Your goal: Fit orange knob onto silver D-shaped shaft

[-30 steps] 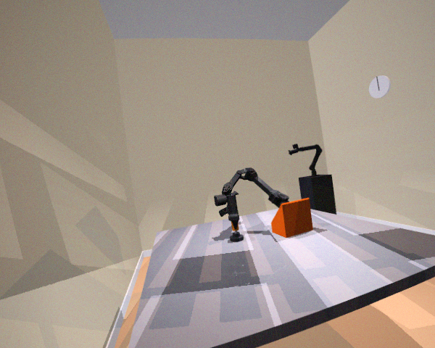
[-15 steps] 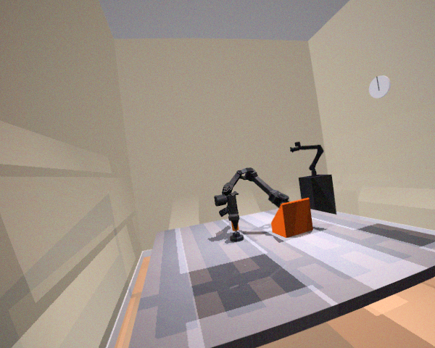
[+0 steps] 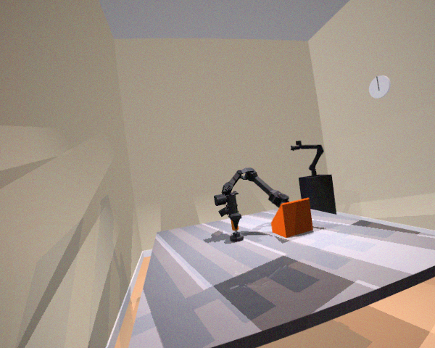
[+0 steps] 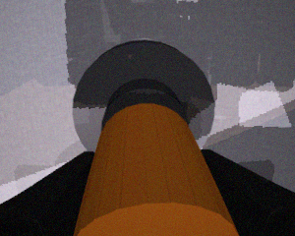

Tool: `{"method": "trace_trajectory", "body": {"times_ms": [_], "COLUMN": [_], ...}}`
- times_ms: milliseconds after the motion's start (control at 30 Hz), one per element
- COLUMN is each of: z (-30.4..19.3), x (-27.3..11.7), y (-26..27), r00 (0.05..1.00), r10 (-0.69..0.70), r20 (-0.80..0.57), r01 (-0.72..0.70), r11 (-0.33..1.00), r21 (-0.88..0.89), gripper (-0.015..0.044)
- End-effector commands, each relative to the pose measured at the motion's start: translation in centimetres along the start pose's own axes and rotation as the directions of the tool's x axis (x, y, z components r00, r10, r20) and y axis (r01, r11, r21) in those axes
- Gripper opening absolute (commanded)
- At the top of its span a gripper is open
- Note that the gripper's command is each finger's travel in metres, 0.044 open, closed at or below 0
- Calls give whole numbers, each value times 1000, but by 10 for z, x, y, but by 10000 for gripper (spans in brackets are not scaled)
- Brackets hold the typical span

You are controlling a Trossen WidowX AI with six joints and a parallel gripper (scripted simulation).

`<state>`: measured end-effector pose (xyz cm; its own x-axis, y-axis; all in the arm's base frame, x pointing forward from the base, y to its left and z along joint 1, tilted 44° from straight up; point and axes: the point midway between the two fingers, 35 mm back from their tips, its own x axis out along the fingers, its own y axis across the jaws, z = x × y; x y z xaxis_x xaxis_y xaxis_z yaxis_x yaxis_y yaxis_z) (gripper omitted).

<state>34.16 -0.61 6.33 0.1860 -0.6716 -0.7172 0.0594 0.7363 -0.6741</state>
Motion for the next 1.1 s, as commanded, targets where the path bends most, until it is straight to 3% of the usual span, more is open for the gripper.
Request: {"method": "trace_trajectory", "body": {"times_ms": [0,1067], "z": [-1,0], "x": [3,-1], "y": [-1,-1], "r00": [1000,1000], "r10": [-4,-4], "r20": [0,0], "r01": [4,4], "r11": [999,998], "r21": [-49,-58], "gripper": [0,0]}}
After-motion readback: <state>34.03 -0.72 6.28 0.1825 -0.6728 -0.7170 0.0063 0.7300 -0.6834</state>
